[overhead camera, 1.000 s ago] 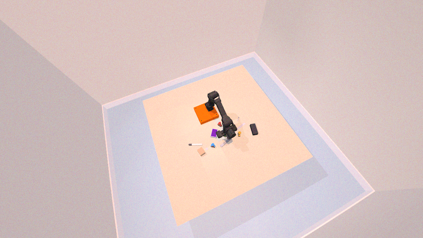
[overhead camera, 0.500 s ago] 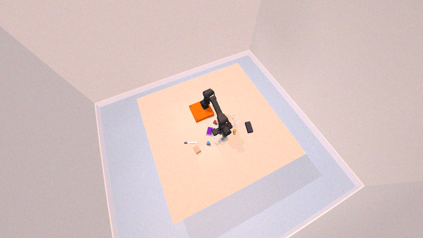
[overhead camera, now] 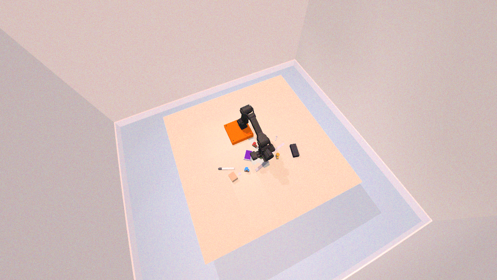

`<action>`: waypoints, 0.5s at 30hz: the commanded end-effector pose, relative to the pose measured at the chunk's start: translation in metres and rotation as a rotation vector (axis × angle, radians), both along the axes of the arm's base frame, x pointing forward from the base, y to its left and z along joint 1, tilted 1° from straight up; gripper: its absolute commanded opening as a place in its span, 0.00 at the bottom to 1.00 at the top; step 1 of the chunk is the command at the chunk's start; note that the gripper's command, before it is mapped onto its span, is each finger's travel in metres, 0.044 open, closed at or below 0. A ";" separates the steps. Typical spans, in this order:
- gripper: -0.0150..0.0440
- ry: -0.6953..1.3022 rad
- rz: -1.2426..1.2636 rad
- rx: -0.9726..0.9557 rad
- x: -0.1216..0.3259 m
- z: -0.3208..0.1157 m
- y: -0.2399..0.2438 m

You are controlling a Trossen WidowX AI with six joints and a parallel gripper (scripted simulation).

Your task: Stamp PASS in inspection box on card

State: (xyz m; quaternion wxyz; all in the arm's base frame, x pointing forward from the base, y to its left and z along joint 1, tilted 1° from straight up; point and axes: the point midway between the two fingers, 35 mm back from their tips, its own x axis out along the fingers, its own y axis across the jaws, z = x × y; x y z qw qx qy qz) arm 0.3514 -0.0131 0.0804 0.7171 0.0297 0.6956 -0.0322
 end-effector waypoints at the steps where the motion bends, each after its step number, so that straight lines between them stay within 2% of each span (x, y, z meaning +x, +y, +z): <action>1: 0.25 0.000 0.005 0.007 0.000 0.003 0.001; 8: 0.25 0.000 0.005 0.008 -0.001 0.006 0.000; 15: 0.25 0.002 0.005 0.004 -0.030 0.008 -0.034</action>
